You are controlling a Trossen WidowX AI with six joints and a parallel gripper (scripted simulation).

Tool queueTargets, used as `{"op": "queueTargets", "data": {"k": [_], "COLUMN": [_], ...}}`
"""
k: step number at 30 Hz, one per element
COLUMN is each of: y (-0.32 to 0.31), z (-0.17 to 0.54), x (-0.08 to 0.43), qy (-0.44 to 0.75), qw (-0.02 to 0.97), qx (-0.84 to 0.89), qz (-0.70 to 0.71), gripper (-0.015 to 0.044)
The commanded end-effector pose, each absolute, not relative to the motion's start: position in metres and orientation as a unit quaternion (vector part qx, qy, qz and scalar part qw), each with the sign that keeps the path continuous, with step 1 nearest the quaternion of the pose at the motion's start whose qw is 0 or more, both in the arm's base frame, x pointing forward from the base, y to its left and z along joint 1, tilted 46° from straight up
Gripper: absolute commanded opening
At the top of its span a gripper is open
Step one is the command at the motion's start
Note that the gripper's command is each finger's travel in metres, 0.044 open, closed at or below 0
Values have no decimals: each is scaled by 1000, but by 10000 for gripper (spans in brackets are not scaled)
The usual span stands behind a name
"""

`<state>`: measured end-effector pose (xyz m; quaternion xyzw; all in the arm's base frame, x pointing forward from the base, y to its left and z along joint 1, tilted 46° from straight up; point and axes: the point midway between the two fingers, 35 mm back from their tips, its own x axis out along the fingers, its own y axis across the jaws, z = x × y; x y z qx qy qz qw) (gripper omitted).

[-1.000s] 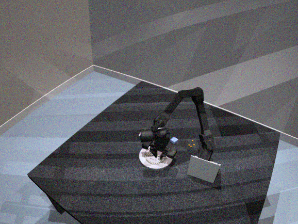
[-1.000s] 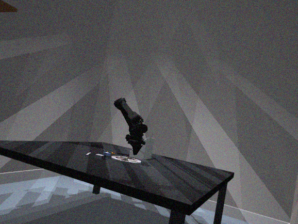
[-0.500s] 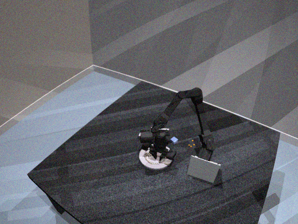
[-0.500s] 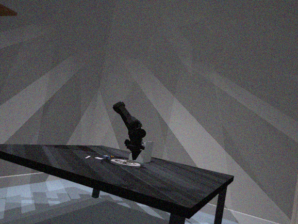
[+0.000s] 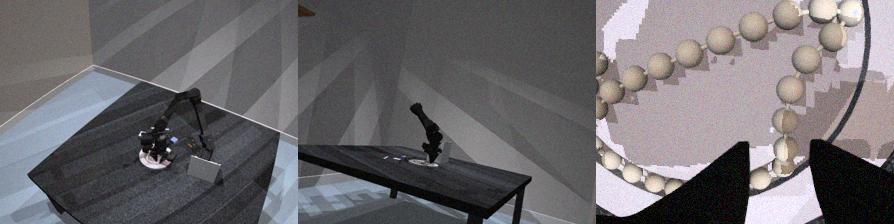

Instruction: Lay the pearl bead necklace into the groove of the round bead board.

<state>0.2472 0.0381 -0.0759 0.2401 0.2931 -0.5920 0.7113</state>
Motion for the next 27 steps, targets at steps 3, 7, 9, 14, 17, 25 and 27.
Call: {"op": "queueTargets", "data": {"k": [3,7,9,14,17,25,27], "y": [38,38,38,38,38,38,38], "z": [-76,-76,-76,-76,-76,-76,-76], "x": [247,247,247,247,247,247,247], "qy": [293,293,293,293,293,293,293], "qw": [711,711,711,711,711,711,711], "qx": [240,240,240,240,240,240,240], "qz": [-592,-592,-592,-592,-592,-592,-592], "gripper": [67,0,0,0,0,0,0]}}
